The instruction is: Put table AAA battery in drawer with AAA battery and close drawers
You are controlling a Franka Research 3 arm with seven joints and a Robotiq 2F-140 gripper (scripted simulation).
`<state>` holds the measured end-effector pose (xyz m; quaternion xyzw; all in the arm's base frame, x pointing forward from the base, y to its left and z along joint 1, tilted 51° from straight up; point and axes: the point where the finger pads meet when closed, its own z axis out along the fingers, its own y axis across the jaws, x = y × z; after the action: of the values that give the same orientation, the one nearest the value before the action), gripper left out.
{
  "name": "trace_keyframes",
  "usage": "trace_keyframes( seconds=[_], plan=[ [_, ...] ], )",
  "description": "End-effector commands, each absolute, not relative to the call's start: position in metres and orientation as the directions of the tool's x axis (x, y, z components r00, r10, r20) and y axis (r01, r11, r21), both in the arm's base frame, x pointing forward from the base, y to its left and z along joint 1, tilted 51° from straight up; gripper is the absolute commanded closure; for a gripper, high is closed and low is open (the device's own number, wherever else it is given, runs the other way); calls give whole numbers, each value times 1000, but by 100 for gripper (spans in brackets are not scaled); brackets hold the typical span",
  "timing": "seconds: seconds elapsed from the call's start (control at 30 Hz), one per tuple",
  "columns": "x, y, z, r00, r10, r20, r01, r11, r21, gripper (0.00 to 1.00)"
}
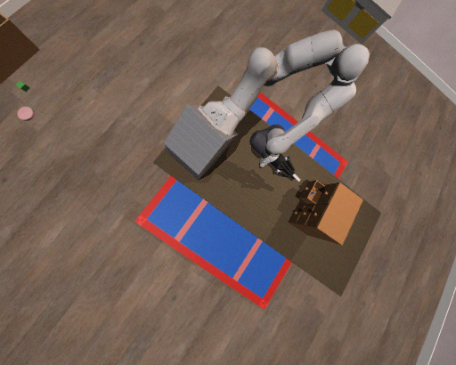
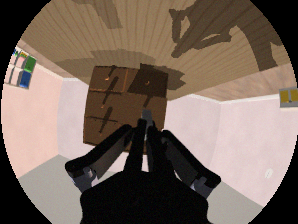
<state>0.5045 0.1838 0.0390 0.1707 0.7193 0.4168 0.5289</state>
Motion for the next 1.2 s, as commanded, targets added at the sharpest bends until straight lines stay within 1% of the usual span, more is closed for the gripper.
trace_keyframes(
  seconds=[0.0,0.3,1.17],
  plan=[
    [514,187,33,-386,675,-629,-187,610,770,100],
    [534,195,31,-386,675,-629,-187,610,770,100],
    [536,196,31,-386,675,-629,-187,610,770,100]
  ],
)
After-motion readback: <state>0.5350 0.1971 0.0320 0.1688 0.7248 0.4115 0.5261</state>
